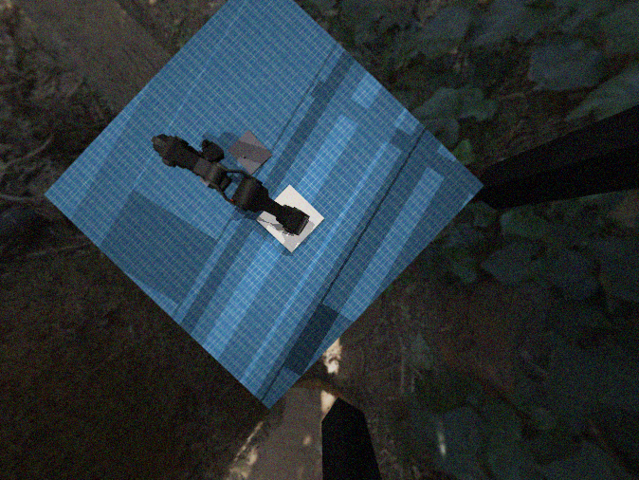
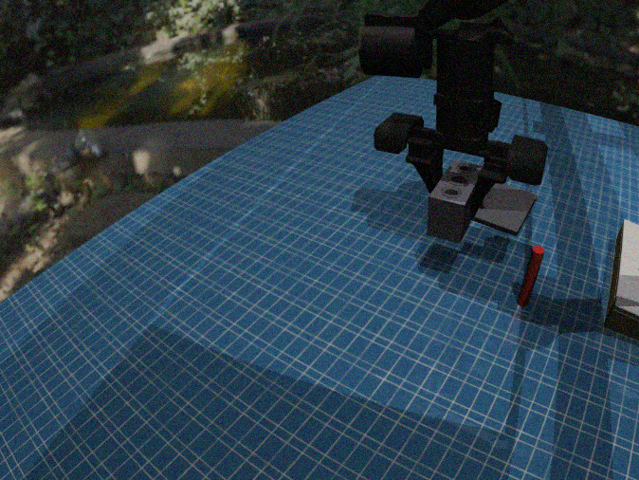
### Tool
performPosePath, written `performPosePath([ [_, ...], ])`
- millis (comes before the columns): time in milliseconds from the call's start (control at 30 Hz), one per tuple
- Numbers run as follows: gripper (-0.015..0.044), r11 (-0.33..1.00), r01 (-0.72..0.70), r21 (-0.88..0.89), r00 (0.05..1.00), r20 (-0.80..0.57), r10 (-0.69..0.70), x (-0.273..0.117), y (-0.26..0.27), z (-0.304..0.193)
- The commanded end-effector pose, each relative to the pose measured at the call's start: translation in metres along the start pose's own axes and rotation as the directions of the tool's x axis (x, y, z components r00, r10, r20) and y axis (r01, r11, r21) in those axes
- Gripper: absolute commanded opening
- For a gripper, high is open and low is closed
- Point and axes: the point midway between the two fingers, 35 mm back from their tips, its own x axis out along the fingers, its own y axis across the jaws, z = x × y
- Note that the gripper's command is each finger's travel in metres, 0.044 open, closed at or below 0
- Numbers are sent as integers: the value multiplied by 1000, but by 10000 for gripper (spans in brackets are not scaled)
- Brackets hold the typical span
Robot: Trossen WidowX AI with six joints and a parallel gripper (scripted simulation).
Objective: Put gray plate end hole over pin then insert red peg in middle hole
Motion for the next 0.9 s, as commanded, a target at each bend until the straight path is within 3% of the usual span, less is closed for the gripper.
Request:
performPosePath([
  [0, 0, 1000, -15, -3, 1000, -6, 15, -20, 0, 1],
  [500, 0, 1000, -6, 12, 1000, -3, 6, -67, -9, 5],
  [867, 0, 1000, -6, -2, 1000, -2, 6, -62, -5, 18],
])
